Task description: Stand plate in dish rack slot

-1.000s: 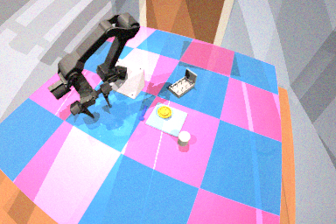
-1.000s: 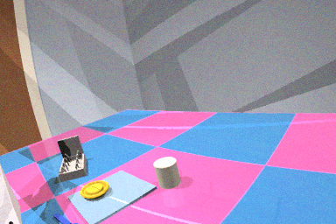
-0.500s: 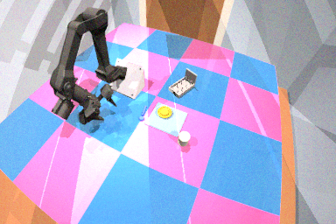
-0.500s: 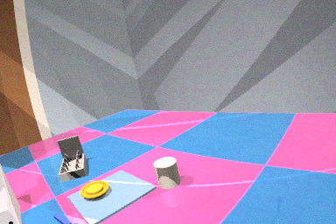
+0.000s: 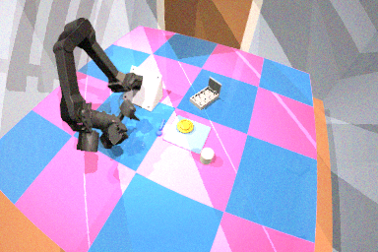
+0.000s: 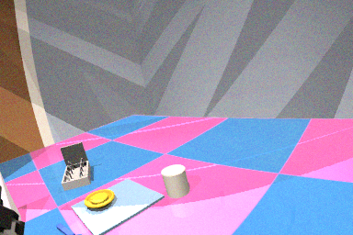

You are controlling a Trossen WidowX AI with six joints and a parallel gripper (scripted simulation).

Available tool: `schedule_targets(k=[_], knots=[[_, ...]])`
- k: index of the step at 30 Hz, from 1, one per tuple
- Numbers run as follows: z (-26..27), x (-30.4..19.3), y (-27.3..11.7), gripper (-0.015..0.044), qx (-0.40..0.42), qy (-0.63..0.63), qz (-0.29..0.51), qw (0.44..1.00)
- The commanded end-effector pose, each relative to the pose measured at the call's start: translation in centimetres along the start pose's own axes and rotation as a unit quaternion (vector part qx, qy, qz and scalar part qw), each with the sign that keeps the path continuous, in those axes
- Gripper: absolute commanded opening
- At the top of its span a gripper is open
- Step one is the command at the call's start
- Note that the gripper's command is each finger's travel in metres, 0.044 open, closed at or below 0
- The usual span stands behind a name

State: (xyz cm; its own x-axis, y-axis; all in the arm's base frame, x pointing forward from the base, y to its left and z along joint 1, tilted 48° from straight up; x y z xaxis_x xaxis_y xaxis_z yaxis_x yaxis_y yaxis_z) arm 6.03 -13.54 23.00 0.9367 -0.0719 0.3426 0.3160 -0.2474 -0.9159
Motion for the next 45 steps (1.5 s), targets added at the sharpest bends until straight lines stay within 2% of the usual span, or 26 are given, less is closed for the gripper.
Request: schedule_targets(k=[1, 12, 24, 35, 45], knots=[[-0.2, 1.2, 0.5, 0.04, 0.007, -0.006, 0.02, 1.0], [1.0, 5.2, 2.6, 0.04, 0.024, -0.063, 0.1, 0.993], [4.6, 10.2, 6.1, 0.04, 0.003, -0.115, 0.169, 0.979], [10.6, 14.4, 9.0, 0.04, -0.106, -0.163, 0.232, 0.953], [18.3, 16.6, 11.1, 0.04, -0.237, -0.221, 0.209, 0.923]])
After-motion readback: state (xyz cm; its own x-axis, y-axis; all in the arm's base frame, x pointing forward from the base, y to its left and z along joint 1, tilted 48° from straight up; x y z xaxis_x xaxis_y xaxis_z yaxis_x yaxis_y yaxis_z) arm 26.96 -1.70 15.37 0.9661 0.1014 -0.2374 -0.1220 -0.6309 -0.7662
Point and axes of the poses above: the point midway between the two fingers, 35 mm back from their tips, its own y axis out along the fingers, its own z axis across the jaws, x = y × z, the point moved 10 cm from there along -y, back along the fingers, and after that the axes turned 14 degrees about -y, right-handed, at the moved point
